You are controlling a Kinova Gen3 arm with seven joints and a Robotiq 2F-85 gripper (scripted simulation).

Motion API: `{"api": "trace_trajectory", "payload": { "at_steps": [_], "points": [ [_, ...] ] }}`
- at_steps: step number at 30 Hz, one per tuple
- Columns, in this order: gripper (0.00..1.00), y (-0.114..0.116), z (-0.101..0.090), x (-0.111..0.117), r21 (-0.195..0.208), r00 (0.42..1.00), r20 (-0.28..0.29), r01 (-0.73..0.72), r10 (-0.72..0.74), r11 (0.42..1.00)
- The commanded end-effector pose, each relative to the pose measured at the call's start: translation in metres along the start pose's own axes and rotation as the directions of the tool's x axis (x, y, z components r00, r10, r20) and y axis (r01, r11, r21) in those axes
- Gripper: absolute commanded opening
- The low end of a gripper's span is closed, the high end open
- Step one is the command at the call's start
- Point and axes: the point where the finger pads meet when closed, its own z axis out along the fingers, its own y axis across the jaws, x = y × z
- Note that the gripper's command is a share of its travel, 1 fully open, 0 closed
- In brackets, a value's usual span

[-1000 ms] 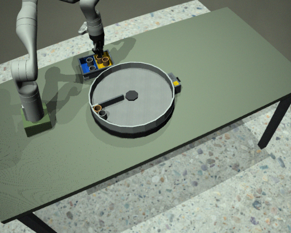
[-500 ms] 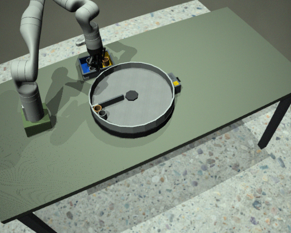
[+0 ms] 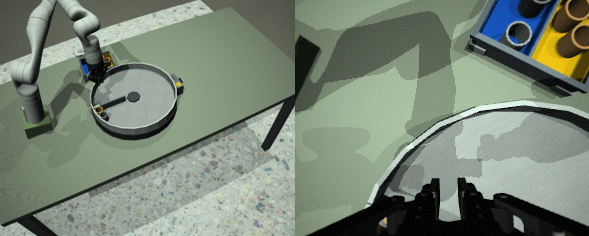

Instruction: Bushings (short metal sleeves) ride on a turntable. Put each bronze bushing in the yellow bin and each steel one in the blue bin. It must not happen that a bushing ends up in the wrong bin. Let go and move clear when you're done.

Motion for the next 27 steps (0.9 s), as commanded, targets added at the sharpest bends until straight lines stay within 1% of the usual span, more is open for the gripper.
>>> {"api": "trace_trajectory", "payload": {
  "at_steps": [1,3,6,11,24,27],
  "points": [
    [0.18,-0.019,0.000,-0.021,-0.005,0.996,-0.004,-0.085,0.085,0.996],
    [0.18,-0.036,0.001,-0.036,-0.005,0.989,-0.004,-0.147,0.147,0.989],
    [0.18,-0.036,0.001,-0.036,-0.005,0.989,-0.004,-0.147,0.147,0.989],
    [0.18,-0.078,0.004,-0.073,-0.004,0.955,-0.005,-0.297,0.297,0.955],
    [0.18,-0.078,0.004,-0.073,-0.004,0.954,-0.005,-0.299,0.299,0.954],
    [0.18,-0.078,0.013,-0.073,-0.004,0.955,-0.005,-0.296,0.296,0.955]
  ]
}}
